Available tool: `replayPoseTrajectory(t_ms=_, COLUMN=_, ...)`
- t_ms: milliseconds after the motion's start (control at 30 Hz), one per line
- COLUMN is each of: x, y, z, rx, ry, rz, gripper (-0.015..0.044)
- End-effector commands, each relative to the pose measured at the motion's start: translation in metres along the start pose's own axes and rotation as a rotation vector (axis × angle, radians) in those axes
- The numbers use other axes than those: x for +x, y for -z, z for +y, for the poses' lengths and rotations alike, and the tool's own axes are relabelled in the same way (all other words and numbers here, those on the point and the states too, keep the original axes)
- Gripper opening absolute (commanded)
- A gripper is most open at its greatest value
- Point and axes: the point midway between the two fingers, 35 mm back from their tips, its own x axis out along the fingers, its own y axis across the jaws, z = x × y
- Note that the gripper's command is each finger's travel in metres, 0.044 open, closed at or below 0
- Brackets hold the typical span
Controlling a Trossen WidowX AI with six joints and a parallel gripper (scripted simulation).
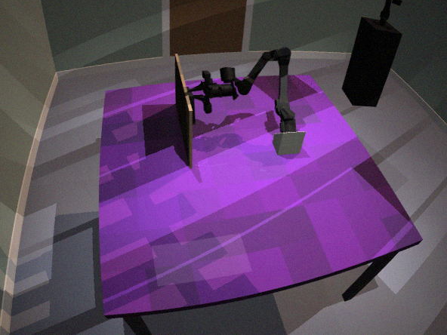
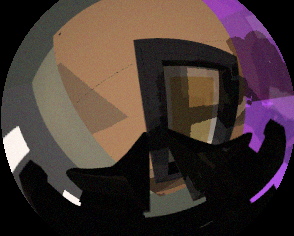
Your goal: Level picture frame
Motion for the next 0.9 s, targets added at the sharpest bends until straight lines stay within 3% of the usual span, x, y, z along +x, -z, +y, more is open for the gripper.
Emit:
replayPoseTrajectory(t_ms=0, x=-0.0001, y=0.0009, z=0.0019, rx=0.003, ry=-0.006, rz=0.002, gripper=0.0)
replayPoseTrajectory(t_ms=867, x=0.0, y=0.001, z=-0.0038, rx=0.003, ry=-0.006, rz=0.002, gripper=0.0)
